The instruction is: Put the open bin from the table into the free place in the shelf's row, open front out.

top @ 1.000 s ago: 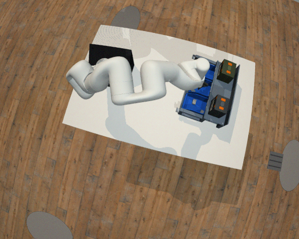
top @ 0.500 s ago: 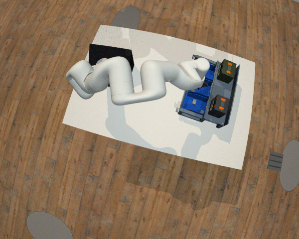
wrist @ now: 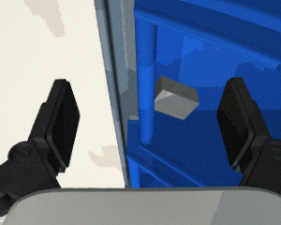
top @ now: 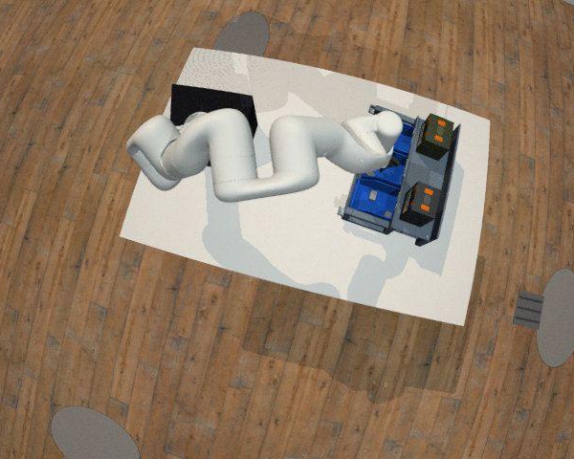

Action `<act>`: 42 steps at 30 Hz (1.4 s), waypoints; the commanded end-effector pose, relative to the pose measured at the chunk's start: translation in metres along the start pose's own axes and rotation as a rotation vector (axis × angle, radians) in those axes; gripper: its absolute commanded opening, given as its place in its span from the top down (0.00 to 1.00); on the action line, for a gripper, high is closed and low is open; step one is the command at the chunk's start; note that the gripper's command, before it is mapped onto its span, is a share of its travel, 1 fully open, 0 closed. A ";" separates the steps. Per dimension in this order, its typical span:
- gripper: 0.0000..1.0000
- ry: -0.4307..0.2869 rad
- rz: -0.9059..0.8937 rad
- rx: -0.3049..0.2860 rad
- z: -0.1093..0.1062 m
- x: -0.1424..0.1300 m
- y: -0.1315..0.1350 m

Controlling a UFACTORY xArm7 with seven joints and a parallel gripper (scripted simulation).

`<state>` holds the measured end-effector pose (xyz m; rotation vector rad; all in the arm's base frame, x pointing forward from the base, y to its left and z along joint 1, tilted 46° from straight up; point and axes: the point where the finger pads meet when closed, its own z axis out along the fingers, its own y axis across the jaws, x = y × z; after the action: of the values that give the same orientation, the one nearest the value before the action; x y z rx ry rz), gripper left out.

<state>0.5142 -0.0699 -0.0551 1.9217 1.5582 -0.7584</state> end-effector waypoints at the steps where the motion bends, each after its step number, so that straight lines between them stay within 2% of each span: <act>1: 0.00 0.003 0.000 -0.004 -0.002 0.001 0.001; 25: 0.00 0.003 0.000 -0.004 -0.002 0.001 0.001; 30: 0.00 0.003 0.000 -0.004 -0.042 0.001 0.001; 42: 0.00 0.003 0.000 -0.004 -0.042 0.001 0.001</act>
<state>0.5171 -0.0423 -0.0278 1.9221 1.5570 -0.7606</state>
